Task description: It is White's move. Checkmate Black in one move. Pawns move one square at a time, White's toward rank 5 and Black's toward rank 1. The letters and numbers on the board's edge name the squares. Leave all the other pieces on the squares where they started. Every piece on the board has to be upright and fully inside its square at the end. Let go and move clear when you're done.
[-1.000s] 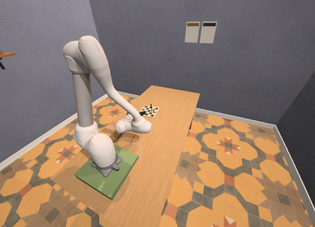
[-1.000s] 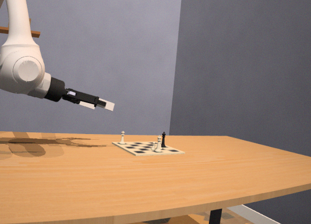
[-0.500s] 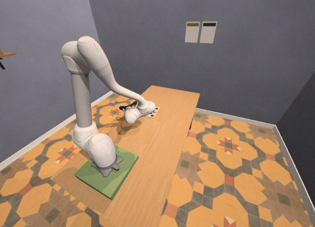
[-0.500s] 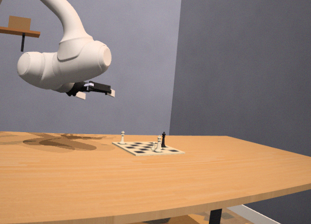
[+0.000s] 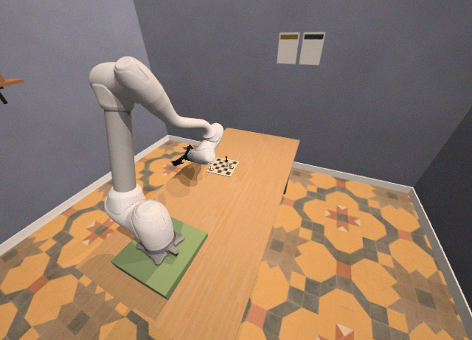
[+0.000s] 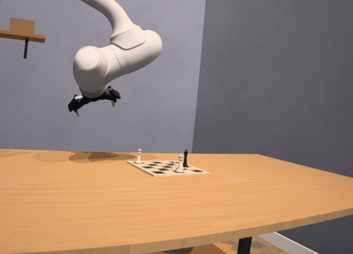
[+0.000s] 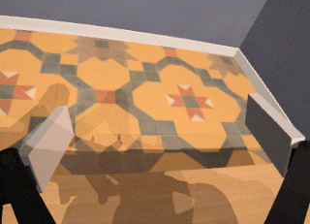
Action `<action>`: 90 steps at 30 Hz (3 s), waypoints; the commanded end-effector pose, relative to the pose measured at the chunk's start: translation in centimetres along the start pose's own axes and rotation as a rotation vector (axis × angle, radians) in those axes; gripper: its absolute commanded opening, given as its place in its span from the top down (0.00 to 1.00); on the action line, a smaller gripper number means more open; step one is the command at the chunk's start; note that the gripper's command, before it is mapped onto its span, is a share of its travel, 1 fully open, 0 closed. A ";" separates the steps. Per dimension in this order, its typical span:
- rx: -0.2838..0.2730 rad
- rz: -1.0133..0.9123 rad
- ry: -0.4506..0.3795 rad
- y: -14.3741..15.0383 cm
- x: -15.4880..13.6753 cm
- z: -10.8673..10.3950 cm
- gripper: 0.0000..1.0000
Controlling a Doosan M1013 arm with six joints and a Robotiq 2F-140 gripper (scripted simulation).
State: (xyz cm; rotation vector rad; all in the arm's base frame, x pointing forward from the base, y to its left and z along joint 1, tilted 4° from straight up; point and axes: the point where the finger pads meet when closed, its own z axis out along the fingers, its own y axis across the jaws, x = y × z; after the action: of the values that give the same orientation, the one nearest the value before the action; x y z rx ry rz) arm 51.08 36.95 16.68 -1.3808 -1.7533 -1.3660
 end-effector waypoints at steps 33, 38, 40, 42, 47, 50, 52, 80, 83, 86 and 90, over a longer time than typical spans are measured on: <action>0.958 -0.877 -0.698 11.1 -12.4 -11.8 0.00; 0.995 -0.939 -0.775 14.2 -12.6 -13.3 0.00; 0.999 -0.945 -0.783 14.5 -12.6 -13.5 0.00; 0.999 -0.946 -0.784 14.5 -12.6 -13.5 0.00; 0.999 -0.946 -0.784 14.5 -12.6 -13.5 0.00; 0.999 -0.946 -0.784 14.5 -12.6 -13.5 0.00; 0.999 -0.946 -0.784 14.5 -12.6 -13.5 0.00; 1.000 -0.952 -0.780 13.9 -14.5 -12.7 0.75; 1.000 -0.952 -0.780 13.9 -14.5 -12.7 0.75; 1.000 -0.952 -0.780 13.9 -14.5 -12.7 0.75; 1.000 -0.952 -0.780 13.9 -14.5 -12.7 0.75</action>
State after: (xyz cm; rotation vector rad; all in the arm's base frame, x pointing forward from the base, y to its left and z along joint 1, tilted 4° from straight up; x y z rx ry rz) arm 66.69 19.14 14.25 -0.4529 -3.1723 0.0146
